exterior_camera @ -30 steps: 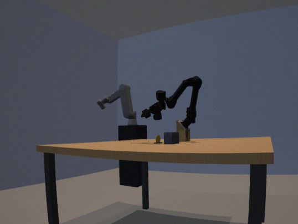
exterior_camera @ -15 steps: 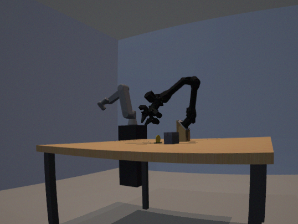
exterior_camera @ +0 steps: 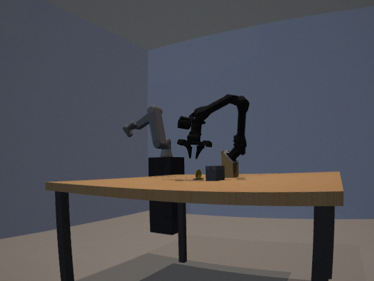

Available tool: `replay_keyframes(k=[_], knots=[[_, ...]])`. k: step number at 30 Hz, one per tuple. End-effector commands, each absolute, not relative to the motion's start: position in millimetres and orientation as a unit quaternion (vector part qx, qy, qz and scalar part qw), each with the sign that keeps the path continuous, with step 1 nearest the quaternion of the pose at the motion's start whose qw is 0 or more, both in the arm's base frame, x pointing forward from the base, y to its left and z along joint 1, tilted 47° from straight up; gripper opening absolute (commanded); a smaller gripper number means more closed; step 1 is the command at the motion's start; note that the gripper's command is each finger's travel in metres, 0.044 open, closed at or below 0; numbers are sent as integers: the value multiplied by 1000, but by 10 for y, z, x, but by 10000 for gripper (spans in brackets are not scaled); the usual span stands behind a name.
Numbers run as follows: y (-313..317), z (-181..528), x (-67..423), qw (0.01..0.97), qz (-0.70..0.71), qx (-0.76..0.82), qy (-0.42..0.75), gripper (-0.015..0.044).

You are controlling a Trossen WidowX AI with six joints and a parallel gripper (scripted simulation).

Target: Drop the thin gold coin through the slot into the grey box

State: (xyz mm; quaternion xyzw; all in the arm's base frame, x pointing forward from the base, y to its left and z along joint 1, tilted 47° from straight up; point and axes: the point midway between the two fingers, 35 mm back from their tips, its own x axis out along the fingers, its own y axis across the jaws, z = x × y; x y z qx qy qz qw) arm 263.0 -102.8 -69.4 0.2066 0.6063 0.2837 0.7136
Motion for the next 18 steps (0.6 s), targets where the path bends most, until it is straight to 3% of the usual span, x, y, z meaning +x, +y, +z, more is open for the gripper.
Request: replay_keyframes(k=[1, 18], knots=[[-939, -522, 2521, 631, 238, 310, 669, 161], [-635, -785, 2505, 631, 239, 311, 669, 161]])
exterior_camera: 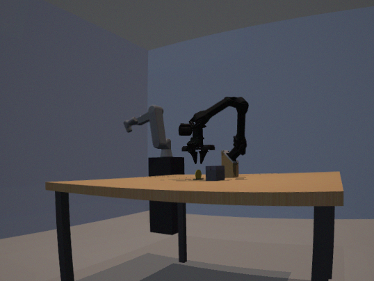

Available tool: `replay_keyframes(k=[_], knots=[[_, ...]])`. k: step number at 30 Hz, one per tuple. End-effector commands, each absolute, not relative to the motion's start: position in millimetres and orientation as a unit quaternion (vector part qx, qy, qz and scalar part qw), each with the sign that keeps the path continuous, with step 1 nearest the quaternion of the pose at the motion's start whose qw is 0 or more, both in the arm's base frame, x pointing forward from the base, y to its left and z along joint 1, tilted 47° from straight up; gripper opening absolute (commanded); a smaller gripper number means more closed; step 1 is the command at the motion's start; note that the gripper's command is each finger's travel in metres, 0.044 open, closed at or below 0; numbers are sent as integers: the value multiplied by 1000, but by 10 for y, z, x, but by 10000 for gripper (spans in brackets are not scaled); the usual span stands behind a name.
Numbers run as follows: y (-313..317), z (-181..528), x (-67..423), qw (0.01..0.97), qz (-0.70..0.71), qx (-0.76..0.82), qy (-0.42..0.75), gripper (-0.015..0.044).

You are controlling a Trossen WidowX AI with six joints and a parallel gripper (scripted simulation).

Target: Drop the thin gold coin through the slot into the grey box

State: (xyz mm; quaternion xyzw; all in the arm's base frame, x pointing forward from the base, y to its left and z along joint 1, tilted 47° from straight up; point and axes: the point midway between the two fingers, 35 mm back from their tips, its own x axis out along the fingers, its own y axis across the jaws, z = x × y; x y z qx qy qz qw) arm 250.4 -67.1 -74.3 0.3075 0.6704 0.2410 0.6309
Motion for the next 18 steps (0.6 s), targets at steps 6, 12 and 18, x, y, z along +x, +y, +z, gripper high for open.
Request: replay_keyframes(k=[6, 12, 18], knots=[[-556, -866, 2500, 631, 239, 311, 669, 161], [-490, -936, 2507, 632, 239, 311, 669, 161], [-421, -1006, 2510, 632, 239, 311, 669, 161]])
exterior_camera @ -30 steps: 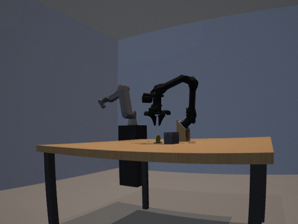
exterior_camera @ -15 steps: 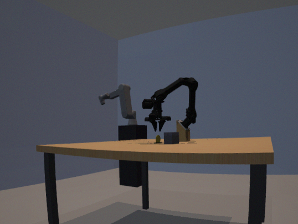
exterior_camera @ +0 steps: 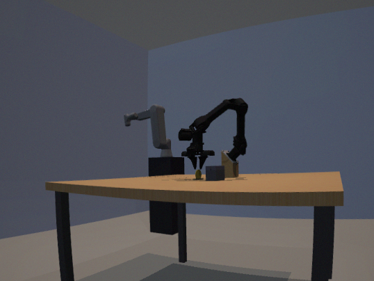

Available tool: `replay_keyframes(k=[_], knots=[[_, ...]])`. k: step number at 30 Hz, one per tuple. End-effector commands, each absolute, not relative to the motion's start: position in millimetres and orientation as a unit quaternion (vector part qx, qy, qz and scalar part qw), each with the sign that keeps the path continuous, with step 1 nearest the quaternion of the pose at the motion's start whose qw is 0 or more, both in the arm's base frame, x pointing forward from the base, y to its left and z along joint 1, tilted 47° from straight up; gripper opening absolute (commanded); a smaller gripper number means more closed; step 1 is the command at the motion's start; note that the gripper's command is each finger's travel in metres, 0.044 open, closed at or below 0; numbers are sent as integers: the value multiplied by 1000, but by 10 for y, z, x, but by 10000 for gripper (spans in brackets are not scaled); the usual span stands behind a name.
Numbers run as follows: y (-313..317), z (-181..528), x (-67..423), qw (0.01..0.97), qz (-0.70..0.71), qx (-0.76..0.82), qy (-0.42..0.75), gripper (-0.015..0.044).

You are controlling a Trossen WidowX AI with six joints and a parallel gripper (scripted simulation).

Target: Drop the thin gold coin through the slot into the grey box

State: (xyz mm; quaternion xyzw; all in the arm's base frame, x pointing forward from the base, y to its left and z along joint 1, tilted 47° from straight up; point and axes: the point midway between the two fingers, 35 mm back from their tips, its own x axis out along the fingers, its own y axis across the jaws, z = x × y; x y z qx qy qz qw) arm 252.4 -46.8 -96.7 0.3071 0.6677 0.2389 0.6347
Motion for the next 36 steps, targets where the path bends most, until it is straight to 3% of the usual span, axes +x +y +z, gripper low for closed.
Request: replay_keyframes(k=[1, 28, 34, 36], knots=[[-409, -1018, 2510, 632, 239, 311, 669, 161], [-112, -1289, 2487, 631, 240, 312, 669, 161], [-112, -1289, 2487, 631, 240, 312, 669, 3], [-112, -1289, 2487, 631, 240, 312, 669, 0]])
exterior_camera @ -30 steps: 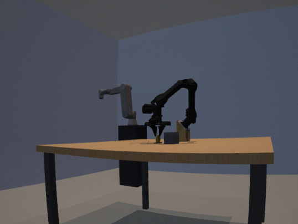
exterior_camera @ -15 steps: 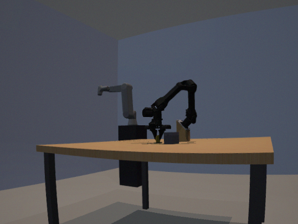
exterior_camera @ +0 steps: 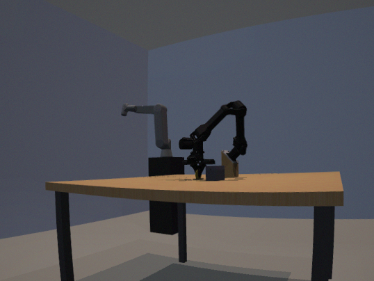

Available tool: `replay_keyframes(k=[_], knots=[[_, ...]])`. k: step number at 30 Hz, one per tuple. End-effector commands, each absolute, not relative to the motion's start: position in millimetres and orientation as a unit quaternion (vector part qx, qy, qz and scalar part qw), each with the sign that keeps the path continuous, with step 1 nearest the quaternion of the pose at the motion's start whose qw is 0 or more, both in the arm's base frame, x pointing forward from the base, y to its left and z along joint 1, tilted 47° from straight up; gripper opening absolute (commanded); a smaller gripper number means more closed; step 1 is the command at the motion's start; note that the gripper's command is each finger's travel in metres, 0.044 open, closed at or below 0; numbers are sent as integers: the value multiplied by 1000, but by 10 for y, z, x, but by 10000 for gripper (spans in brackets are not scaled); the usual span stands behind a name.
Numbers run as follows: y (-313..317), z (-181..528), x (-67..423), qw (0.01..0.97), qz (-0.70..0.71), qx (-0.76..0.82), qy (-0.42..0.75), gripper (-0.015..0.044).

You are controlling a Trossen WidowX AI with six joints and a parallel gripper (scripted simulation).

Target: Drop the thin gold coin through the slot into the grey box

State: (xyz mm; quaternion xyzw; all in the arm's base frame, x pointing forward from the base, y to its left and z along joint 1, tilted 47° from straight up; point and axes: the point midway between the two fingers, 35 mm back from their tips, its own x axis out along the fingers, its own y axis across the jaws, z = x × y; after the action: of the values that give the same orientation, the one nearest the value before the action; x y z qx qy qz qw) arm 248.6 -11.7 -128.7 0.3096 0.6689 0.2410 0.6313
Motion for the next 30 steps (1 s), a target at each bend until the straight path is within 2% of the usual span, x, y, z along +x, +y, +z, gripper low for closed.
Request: replay_keyframes(k=[1, 30], knots=[[-112, -1289, 2487, 631, 240, 312, 669, 0], [-503, -955, 2531, 632, 237, 310, 669, 0]])
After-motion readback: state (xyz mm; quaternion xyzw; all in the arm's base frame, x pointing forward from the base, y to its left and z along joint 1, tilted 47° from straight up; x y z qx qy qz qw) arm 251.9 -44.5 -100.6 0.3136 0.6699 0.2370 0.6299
